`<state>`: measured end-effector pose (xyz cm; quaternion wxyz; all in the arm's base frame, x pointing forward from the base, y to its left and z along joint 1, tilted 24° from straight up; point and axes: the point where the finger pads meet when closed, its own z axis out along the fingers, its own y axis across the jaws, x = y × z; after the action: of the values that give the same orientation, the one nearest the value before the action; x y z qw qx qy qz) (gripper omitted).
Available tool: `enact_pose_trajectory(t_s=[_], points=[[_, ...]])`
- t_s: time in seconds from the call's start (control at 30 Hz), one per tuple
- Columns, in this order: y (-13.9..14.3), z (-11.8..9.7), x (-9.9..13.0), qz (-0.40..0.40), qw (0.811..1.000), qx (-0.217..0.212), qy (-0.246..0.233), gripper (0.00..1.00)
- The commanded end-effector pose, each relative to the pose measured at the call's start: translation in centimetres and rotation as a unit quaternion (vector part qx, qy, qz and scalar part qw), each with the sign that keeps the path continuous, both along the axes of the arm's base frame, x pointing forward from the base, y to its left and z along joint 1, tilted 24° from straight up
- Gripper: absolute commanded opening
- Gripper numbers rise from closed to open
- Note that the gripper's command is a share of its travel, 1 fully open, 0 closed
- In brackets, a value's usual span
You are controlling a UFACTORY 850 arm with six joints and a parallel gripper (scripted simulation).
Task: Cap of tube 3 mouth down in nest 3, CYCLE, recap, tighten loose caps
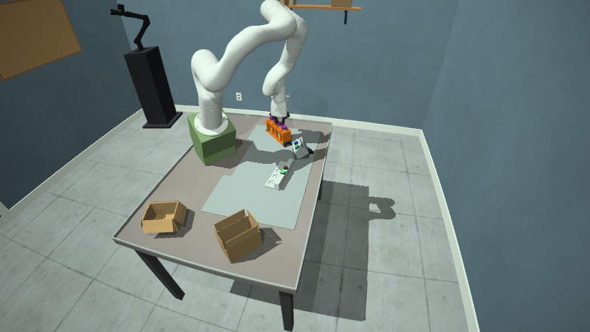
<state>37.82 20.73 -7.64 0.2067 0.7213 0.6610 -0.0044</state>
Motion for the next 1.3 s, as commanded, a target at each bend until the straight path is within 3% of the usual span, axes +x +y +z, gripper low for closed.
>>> enact_pose_trajectory(t_s=[0.0,0.2,0.3,0.4,0.47,0.6,0.77,0.83,0.87,0.97,1.03,1.07,1.1,1.17,1.2,1.23,1.27], points=[[0.06,0.04,0.05,0.001,1.0,0.006,-0.007,0.46],[0.06,0.04,0.05,0.001,1.0,0.006,-0.007,0.46],[0.07,0.08,0.03,0.115,0.992,-0.028,0.03,0.46],[0.06,0.08,0.03,0.115,0.992,-0.028,0.03,0.46],[0.06,0.08,0.03,0.191,0.979,-0.051,0.055,0.46],[0.07,0.08,0.03,0.228,0.969,-0.062,0.067,0.46],[0.06,0.08,0.03,0.331,0.934,-0.093,0.1,0.46],[0.06,0.08,0.03,0.336,0.931,-0.095,0.103,0.46],[0.06,0.08,0.03,0.371,0.915,-0.106,0.115,0.46],[0.06,0.08,0.03,0.371,0.915,-0.106,0.115,0.46],[0.06,0.08,0.03,0.44,0.879,-0.126,0.137,0.46],[0.06,0.08,0.03,0.44,0.879,-0.126,0.137,0.46],[0.07,0.08,0.03,0.466,0.863,-0.133,0.145,0.46],[0.06,0.08,0.03,0.473,0.858,-0.136,0.148,0.46],[0.06,0.08,0.03,0.505,0.836,-0.146,0.159,0.46],[0.06,0.08,0.03,0.505,0.836,-0.146,0.159,0.46],[0.07,0.08,0.03,0.533,0.815,-0.154,0.167,0.46]])
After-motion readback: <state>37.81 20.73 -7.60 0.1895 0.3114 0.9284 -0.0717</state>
